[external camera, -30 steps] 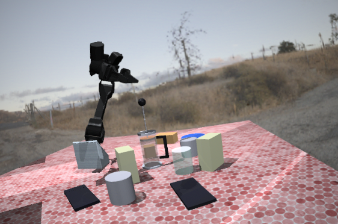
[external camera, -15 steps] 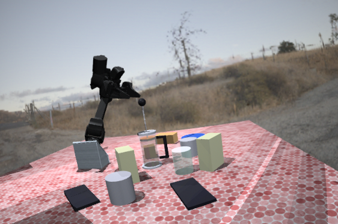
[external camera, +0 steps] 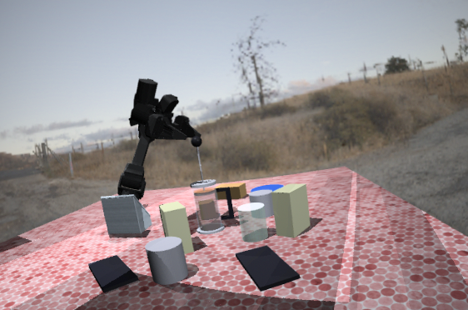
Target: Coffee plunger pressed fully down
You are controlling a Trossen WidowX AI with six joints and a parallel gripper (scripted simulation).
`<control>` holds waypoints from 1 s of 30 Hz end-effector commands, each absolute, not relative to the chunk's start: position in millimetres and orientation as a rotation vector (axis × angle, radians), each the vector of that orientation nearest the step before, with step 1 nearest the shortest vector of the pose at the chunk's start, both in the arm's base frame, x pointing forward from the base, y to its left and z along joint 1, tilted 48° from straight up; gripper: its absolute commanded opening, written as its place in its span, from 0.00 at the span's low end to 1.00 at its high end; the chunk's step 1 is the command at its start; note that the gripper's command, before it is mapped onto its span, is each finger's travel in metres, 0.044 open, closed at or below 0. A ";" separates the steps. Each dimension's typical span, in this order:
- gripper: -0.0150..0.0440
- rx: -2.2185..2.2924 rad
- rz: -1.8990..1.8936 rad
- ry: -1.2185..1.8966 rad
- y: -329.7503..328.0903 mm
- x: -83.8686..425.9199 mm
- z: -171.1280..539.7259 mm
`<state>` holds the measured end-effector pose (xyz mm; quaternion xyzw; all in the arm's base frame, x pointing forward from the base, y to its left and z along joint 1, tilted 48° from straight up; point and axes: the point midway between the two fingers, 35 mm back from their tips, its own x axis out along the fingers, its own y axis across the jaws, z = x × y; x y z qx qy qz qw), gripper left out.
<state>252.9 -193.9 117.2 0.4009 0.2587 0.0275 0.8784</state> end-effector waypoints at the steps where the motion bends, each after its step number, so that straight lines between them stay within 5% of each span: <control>1: 1.00 0.848 0.053 0.545 -190.5 257.1 111.8; 9: 1.00 0.849 0.054 0.541 -186.9 266.1 108.3; 21: 0.47 0.849 0.054 0.541 -186.9 266.1 108.3; 30: 0.46 0.849 0.054 0.541 -186.9 266.1 108.3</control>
